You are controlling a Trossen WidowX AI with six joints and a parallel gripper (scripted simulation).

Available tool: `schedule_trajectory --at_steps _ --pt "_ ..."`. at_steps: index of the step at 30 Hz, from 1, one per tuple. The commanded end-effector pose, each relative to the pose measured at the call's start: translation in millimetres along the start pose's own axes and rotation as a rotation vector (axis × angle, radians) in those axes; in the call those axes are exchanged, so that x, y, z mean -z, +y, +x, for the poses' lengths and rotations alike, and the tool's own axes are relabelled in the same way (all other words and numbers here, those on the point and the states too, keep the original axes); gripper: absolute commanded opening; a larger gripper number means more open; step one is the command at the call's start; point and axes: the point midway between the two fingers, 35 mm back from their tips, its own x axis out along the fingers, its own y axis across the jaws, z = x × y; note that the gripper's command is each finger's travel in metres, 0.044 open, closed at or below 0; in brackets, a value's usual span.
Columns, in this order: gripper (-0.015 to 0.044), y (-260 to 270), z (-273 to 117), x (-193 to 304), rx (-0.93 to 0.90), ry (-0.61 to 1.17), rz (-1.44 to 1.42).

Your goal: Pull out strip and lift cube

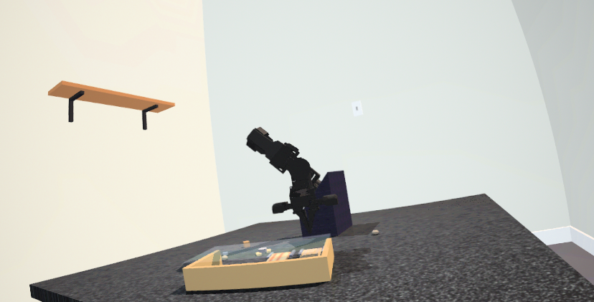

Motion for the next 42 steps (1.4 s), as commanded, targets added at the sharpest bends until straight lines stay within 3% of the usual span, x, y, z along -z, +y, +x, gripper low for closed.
schedule_trajectory --at_steps 1,29,42 --pt "0.0 0 7 0 0.002 0.0 -0.007" --pt "0.0 -4 53 3 0.006 0.002 -0.007" --pt "0.0 -4 54 3 0.007 0.003 -0.007"
